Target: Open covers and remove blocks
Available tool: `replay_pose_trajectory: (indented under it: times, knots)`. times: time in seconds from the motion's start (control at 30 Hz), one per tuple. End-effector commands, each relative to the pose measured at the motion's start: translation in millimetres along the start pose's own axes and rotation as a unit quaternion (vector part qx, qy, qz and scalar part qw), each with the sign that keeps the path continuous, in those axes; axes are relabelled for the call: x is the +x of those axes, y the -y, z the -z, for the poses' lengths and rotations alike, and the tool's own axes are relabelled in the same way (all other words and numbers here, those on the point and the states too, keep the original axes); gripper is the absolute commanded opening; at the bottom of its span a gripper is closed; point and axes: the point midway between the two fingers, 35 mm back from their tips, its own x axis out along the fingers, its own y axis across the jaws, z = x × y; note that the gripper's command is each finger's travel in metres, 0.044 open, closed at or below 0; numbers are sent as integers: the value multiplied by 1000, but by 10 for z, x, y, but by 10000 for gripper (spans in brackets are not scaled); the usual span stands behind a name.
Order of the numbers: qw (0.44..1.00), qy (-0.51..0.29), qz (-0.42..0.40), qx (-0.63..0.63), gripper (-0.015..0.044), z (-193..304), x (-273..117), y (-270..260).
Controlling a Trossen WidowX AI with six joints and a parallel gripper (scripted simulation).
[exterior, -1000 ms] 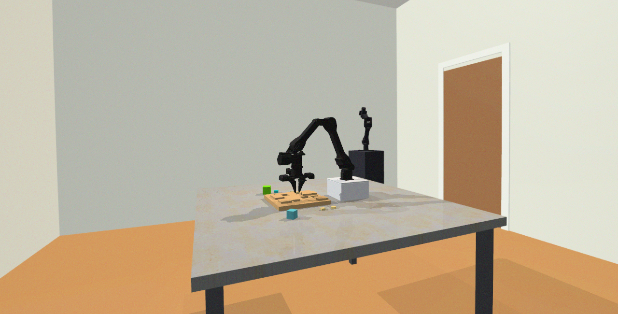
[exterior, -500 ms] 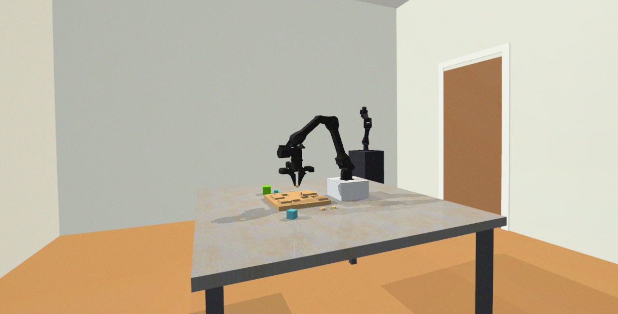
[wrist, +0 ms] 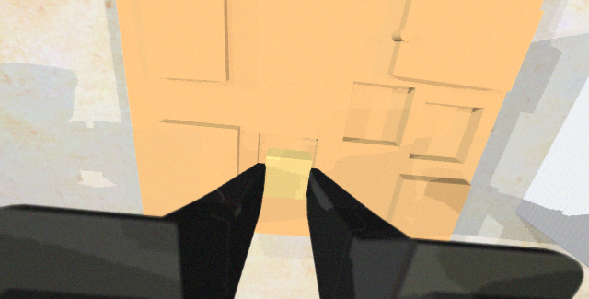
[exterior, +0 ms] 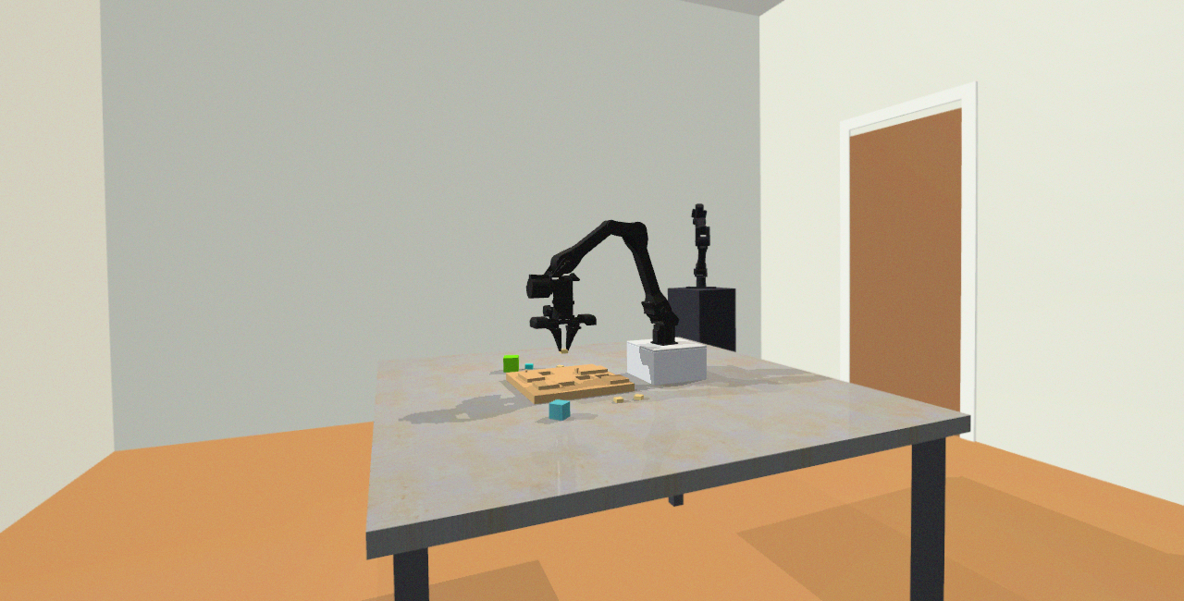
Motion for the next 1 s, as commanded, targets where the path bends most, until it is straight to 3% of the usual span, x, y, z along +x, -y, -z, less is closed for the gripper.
replay_pose_trajectory:
  times: [0.0, 0.97]
  knots:
    - [1000, 0, 1, -1, 80, -181, -1, 20]
    - [1000, 5, 3, -1, 80, -1297, -10, 323]
